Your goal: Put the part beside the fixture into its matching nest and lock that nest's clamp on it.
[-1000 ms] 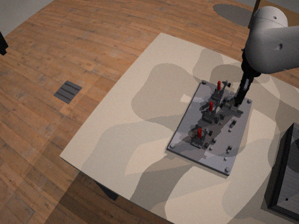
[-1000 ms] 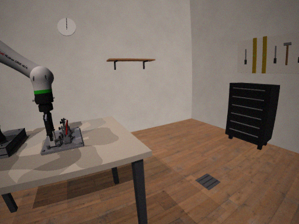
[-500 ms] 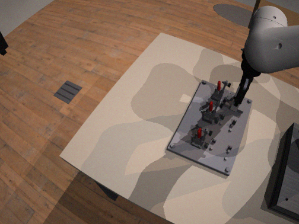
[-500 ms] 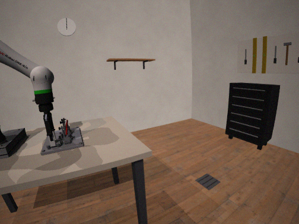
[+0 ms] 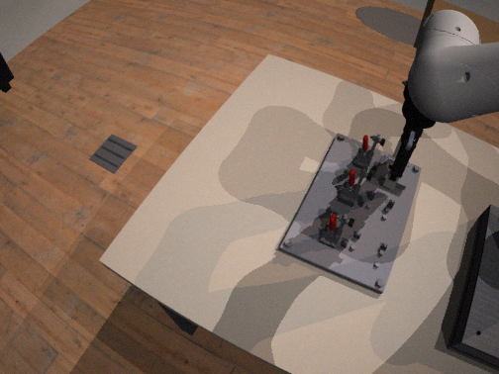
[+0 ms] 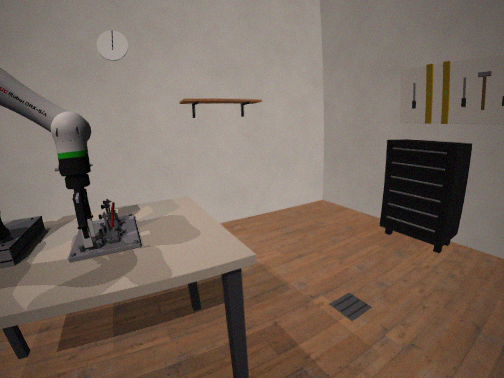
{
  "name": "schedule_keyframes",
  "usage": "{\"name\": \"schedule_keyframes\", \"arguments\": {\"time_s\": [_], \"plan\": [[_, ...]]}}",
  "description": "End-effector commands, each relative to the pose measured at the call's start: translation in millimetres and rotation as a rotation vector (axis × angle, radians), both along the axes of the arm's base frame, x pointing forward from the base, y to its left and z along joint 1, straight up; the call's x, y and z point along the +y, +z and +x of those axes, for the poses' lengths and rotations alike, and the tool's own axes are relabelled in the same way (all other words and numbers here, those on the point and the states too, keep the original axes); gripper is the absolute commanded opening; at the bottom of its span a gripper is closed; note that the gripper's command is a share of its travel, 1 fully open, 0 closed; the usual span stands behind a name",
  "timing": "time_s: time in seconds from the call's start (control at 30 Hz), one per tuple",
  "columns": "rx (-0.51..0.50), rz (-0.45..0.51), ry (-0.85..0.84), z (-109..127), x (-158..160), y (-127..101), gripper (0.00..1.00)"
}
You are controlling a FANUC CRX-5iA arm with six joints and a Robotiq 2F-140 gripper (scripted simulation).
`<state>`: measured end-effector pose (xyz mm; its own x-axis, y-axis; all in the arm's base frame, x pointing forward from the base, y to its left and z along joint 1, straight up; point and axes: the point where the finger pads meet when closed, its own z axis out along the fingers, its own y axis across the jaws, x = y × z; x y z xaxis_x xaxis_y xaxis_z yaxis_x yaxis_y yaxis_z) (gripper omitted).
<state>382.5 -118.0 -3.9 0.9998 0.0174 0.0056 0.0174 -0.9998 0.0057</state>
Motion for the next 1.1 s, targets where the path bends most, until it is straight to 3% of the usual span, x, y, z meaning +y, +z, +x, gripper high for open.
{"name": "schedule_keyframes", "arguments": {"time_s": [0.0,1.07], "plan": [[0.000,0.000,0.000,0.2,-0.1,0.1,0.58],[0.000,0.000,0.000,0.1,0.0,7.3,0.58]]}}
